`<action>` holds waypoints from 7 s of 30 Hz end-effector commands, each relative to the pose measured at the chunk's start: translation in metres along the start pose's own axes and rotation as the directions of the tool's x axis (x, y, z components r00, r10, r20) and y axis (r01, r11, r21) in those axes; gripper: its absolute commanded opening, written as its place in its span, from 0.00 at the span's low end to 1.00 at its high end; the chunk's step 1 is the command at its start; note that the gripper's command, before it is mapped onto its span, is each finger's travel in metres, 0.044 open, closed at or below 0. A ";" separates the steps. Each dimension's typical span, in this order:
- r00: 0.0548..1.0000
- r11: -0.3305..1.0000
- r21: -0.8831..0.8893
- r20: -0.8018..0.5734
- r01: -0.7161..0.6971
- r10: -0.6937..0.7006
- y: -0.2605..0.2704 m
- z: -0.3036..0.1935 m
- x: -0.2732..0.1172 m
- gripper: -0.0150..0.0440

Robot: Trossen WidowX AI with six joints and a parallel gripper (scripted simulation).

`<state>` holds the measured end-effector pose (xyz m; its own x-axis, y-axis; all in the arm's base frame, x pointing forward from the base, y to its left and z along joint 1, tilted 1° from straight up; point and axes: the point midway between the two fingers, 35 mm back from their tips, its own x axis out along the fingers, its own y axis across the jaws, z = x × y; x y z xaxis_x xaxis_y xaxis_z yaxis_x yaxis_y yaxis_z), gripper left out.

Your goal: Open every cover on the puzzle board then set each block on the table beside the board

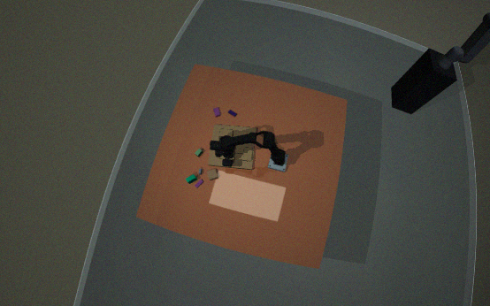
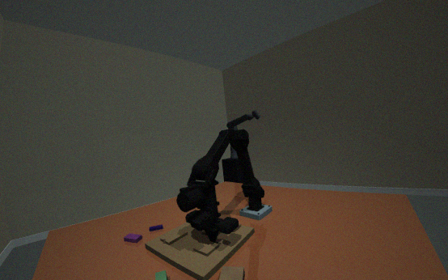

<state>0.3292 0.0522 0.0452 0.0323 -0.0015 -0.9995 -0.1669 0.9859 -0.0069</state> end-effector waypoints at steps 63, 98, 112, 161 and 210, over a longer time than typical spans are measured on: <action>1.000 1.000 0.005 0.015 -0.006 0.006 0.000 0.052 -0.027 0.25; 1.000 0.484 0.875 0.006 -0.008 0.004 -0.003 -0.023 -0.058 0.25; 1.000 -0.005 1.000 0.006 -0.006 0.006 -0.003 -0.060 -0.056 0.25; 1.000 -0.005 1.000 0.007 -0.007 0.006 -0.003 -0.059 -0.046 0.25; 1.000 -0.005 1.000 0.006 -0.006 0.006 -0.002 -0.059 0.002 0.25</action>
<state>0.2738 0.0397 0.0468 0.0459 0.0004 -0.9989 0.9848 0.1677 0.0453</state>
